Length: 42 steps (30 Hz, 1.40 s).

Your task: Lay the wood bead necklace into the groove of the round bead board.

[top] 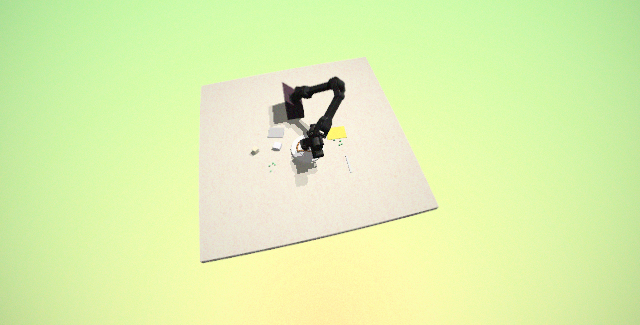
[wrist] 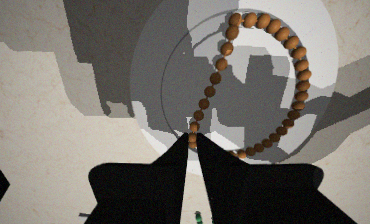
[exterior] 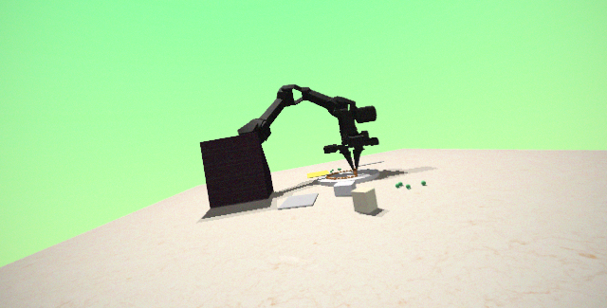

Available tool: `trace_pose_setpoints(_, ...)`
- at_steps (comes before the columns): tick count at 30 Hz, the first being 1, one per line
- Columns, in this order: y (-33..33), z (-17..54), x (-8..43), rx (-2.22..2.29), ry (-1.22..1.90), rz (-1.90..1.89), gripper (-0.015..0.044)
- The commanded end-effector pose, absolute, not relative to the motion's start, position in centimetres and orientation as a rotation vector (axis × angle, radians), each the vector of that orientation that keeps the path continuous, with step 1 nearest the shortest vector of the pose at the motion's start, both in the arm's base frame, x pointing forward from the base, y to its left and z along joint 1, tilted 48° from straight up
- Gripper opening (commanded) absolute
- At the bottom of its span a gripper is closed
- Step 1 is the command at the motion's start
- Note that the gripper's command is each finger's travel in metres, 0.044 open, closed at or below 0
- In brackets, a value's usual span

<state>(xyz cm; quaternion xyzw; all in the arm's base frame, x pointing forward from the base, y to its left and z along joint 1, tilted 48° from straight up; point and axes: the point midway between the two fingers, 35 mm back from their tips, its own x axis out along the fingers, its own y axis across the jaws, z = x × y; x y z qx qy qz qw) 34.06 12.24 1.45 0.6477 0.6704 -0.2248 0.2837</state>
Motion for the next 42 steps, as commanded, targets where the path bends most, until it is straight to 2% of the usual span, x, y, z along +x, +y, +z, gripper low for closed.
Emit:
trace_pose_setpoints(1,11.93,1.71,34.05,1.738,1.794,-0.603,0.0000)
trace_pose_setpoints(22,12.68,1.64,34.83,1.742,1.794,-0.604,0.0000)
trace_pose_setpoints(38,12.09,2.17,34.83,1.741,1.794,-0.604,0.0420)
trace_pose_setpoints(39,12.31,1.95,34.76,1.738,1.795,-0.607,0.0440)
trace_pose_setpoints(42,12.08,2.16,34.76,1.741,1.794,-0.604,0.0440)
